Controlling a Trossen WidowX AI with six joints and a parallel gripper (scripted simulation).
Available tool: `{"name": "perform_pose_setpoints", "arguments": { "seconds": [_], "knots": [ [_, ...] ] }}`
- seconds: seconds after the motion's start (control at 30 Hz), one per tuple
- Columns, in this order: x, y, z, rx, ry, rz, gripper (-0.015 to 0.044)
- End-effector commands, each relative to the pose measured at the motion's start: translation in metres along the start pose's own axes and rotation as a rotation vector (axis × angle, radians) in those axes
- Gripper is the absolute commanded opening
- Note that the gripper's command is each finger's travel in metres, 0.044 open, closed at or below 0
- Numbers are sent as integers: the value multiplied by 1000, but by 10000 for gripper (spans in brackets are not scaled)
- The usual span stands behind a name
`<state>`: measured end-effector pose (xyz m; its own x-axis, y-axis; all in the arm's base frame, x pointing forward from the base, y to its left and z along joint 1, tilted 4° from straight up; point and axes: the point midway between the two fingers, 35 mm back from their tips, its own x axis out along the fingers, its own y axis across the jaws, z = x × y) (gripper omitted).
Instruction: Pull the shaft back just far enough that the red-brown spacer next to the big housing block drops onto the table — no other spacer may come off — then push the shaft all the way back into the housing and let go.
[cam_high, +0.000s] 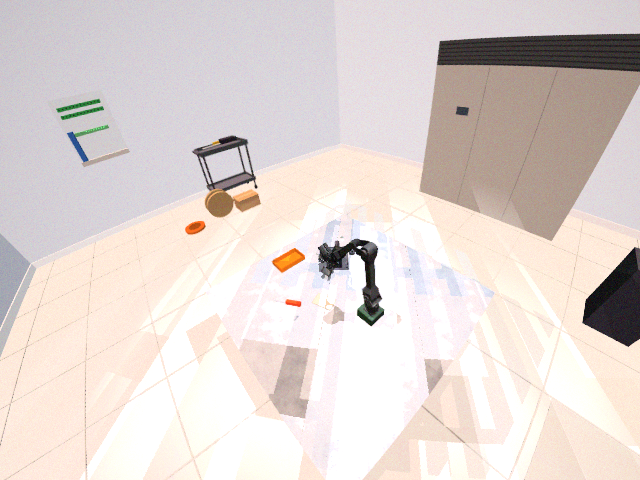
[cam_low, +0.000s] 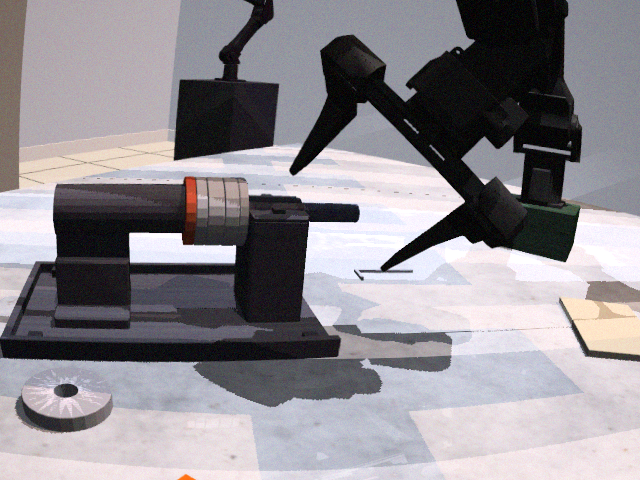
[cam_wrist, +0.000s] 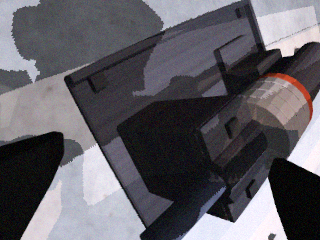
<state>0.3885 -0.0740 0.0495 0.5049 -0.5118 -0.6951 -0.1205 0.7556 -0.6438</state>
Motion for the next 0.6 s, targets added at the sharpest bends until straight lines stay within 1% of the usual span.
{"name": "perform_pose_setpoints", "arguments": {
  "seconds": [0.0, 0.07, 0.13, 0.57],
  "knots": [
    [-28, 12, -35, 899, -200, -149, 440],
    [-31, 13, -39, 1009, -227, -151, 440],
    [-32, 13, -40, 1045, -237, -151, 440],
    [-32, 13, -40, 1045, -237, -151, 440]
  ]
}}
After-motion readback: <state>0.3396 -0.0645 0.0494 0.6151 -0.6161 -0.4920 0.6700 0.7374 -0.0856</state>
